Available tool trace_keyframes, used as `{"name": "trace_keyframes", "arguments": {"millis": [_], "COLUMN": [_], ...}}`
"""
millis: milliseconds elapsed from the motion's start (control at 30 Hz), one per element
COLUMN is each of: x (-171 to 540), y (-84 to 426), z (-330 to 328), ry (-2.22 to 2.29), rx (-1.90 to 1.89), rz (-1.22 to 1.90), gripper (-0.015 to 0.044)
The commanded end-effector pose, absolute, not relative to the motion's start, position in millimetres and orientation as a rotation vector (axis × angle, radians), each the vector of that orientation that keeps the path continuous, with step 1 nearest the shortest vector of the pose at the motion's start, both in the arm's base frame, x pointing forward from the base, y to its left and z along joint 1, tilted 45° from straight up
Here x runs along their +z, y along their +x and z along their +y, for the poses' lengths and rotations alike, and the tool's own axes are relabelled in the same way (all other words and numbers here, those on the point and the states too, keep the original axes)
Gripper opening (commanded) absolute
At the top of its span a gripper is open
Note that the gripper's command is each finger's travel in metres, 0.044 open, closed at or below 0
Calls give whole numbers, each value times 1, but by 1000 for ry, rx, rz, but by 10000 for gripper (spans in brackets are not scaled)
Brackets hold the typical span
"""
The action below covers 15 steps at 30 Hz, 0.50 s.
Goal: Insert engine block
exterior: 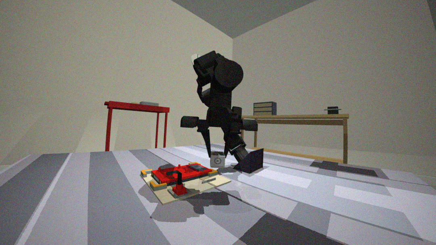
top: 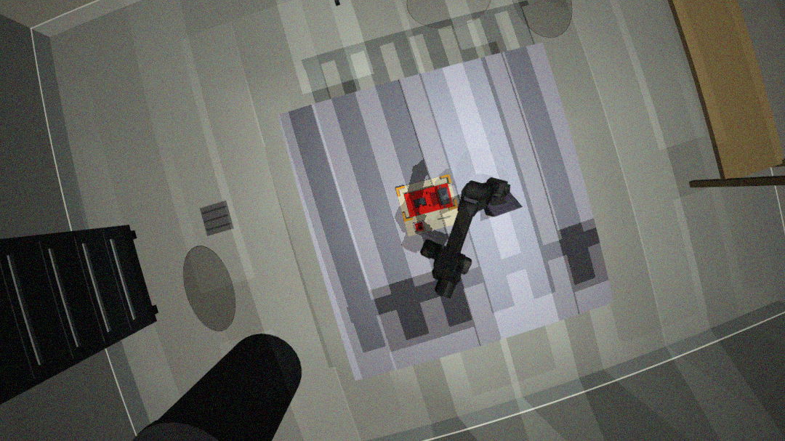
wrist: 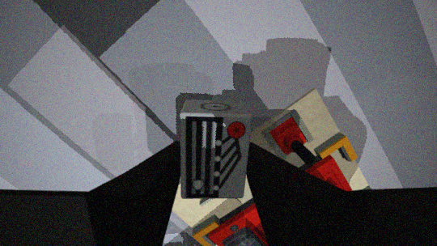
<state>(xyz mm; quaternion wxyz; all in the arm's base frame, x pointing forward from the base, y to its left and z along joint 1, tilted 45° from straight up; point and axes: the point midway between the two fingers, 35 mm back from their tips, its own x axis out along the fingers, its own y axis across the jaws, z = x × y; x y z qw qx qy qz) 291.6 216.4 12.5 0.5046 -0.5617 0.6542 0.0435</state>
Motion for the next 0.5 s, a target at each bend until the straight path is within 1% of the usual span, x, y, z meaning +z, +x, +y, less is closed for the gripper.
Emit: {"name": "trace_keyframes", "arguments": {"millis": [0, 167, 467], "x": [22, 28, 41], "y": [288, 286, 299], "z": [225, 229, 208], "ry": [-1354, -1356, -1268], "rx": [107, 108, 34], "rz": [1577, 1576, 1562], "gripper": [0, 0, 0]}}
